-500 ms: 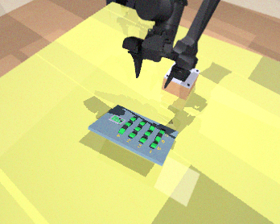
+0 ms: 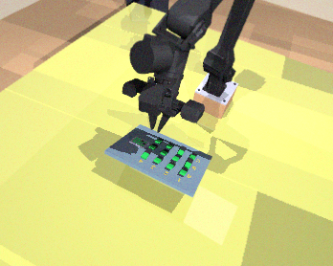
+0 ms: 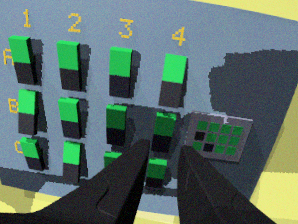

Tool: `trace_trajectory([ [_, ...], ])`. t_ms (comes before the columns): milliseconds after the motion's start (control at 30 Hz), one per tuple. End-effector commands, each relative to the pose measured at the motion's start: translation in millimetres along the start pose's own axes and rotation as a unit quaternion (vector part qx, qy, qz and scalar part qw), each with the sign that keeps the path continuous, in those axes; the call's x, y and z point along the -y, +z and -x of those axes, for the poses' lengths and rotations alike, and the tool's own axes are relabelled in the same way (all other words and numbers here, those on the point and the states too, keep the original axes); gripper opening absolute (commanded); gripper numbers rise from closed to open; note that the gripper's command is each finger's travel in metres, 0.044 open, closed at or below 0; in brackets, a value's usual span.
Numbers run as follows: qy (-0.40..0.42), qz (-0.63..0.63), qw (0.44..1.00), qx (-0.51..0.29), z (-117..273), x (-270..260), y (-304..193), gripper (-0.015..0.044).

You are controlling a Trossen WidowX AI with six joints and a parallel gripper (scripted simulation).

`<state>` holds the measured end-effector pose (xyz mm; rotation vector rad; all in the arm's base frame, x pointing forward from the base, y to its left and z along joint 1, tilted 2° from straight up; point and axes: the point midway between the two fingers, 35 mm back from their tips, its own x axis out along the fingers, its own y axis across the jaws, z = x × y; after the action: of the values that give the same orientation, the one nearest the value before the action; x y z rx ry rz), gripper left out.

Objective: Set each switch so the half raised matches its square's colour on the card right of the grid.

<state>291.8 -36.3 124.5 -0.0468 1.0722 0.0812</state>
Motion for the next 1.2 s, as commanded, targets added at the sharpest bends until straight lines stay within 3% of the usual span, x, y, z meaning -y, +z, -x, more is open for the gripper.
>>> trace_trajectory([
  [0,-0.005,0.003,1.0,0.01,-10,2,3,0.0],
  [67,-0.005,0.003,1.0,0.018,-31,2,3,0.0],
  [300,-0.005,0.003,1.0,0.019,-42,2,2,0.0],
  [1167,-0.005,0.003,1.0,0.019,-58,2,3,0.0],
])
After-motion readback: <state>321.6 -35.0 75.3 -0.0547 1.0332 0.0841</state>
